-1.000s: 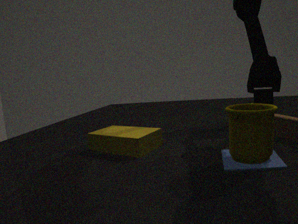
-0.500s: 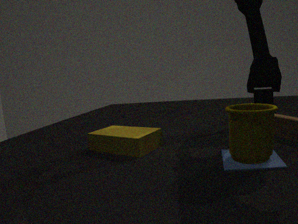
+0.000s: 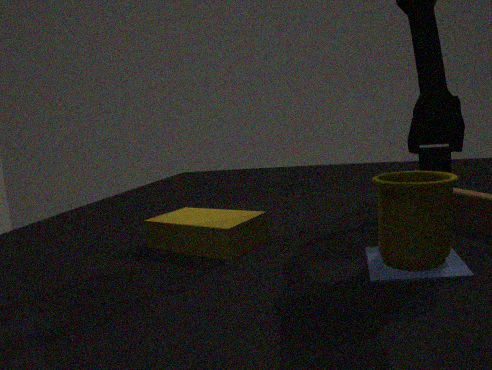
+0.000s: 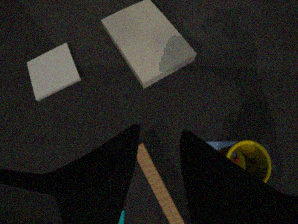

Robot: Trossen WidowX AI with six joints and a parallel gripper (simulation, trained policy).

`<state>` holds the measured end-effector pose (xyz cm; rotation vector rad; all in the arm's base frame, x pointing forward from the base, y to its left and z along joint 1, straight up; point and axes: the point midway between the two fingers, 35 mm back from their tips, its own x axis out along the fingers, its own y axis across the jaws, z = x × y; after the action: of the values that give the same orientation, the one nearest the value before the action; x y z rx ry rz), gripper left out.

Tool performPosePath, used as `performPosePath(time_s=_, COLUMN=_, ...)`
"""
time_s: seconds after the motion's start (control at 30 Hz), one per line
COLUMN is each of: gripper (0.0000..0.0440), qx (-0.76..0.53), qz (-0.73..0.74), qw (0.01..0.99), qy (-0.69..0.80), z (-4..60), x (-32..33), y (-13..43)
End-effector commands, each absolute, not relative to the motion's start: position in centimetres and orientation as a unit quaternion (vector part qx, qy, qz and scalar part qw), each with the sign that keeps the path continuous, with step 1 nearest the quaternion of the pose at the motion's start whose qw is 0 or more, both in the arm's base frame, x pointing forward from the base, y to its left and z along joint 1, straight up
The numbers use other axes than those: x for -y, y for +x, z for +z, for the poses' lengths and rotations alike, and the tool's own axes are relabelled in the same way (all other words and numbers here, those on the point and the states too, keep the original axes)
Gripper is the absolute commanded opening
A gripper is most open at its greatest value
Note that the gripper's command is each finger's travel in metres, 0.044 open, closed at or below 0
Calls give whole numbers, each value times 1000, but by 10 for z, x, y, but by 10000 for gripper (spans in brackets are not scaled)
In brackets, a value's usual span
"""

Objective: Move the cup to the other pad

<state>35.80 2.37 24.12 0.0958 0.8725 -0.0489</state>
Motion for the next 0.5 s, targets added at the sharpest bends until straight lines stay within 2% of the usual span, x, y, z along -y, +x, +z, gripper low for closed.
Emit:
performPosePath(time_s=0.0, gripper=120, qx=-440, qz=-27, qw=897, qy=37, z=238, x=-21, y=358)
performPosePath(time_s=0.47, gripper=142, qx=-535, qz=-30, qw=844, qy=-9, z=213, x=-3, y=355)
